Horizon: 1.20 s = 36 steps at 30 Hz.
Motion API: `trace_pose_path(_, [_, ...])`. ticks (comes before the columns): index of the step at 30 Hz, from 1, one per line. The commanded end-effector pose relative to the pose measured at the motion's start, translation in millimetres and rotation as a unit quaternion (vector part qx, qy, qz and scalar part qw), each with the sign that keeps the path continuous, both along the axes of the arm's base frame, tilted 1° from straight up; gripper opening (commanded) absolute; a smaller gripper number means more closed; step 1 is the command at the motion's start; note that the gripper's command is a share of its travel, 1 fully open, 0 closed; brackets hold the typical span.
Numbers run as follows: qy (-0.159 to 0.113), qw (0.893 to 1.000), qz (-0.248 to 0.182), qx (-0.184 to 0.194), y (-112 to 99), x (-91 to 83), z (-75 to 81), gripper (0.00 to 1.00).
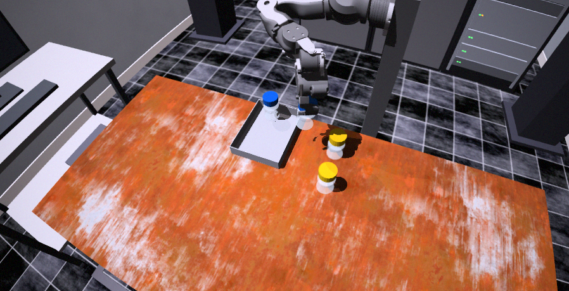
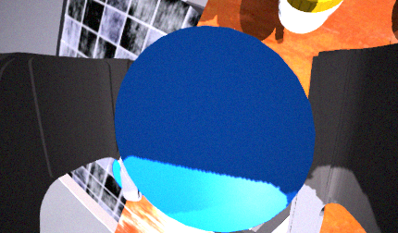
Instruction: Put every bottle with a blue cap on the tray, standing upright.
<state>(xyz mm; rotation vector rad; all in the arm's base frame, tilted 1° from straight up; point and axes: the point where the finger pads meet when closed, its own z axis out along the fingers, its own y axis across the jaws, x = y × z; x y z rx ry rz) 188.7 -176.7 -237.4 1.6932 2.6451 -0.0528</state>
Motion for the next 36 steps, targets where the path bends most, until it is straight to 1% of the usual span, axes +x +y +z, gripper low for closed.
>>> trace_pose_path(1, [-0.009, 1.000, 0.021, 0.018, -2.3, 1.7, 1.2, 0.00])
trace_pose_path(5, [-0.009, 1.000, 0.021, 0.018, -33.7, -5.6, 1.0, 0.00])
trace_pose_path(12, [-0.009, 1.000, 0.021, 0.018, -33.7, -5.6, 1.0, 0.00])
trace_pose_path(20, [-0.008, 1.000, 0.002, 0.015, -34.6, -6.0, 0.9, 0.00])
trace_pose_path(26, [-0.009, 0.999, -0.029, 0.016, -34.9, -5.9, 0.9, 0.00])
trace_pose_path(27, [-0.009, 0.999, -0.043, 0.016, -35.1, -5.9, 0.9, 0.00])
trace_pose_path(29, [-0.009, 0.999, -0.043, 0.016, -35.1, -5.9, 0.9, 0.00])
trace_pose_path(30, [-0.009, 0.998, -0.057, 0.016, -35.3, -5.8, 0.9, 0.00])
trace_pose_path(36, [-0.010, 0.995, -0.101, 0.016, -35.8, -5.7, 0.9, 0.00])
